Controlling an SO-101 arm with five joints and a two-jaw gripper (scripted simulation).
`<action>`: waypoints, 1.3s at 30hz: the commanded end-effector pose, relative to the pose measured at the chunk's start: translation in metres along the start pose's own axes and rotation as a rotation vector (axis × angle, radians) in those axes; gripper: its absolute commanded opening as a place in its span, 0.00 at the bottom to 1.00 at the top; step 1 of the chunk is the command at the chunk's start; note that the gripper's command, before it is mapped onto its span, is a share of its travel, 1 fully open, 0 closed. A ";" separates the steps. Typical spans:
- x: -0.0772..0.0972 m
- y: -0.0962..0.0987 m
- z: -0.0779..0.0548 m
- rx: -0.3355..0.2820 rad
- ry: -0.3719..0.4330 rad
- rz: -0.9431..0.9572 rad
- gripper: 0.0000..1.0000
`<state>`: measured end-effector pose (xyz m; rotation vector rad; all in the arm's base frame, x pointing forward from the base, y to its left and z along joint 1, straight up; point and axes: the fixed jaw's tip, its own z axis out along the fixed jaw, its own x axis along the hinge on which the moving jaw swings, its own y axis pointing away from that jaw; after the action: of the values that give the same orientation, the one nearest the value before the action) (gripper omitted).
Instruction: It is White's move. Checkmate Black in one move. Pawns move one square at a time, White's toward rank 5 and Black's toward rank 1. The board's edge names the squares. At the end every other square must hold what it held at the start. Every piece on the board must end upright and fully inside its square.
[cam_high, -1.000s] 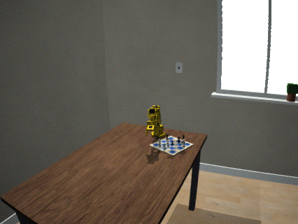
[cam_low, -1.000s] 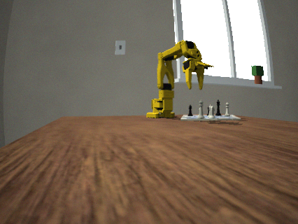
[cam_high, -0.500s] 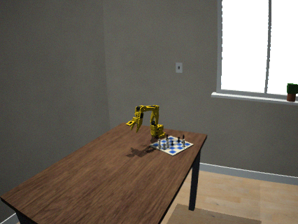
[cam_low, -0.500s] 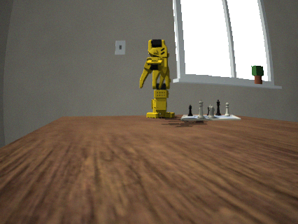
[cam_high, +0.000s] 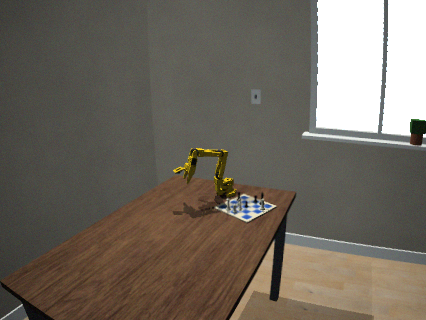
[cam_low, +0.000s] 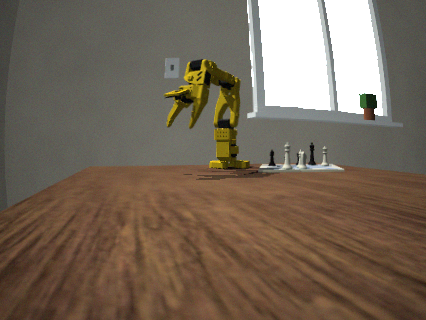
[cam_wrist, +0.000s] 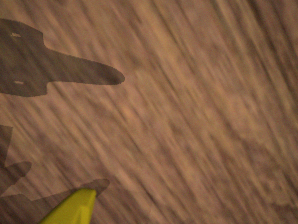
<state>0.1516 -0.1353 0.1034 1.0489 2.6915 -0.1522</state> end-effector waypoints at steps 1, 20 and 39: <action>0.001 -0.015 -0.001 0.020 -0.014 0.058 0.39; 0.004 -0.026 -0.001 0.035 -0.014 0.110 0.40; 0.004 -0.026 -0.001 0.035 -0.014 0.110 0.40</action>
<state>0.1333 -0.1508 0.1039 1.1979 2.6275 -0.1792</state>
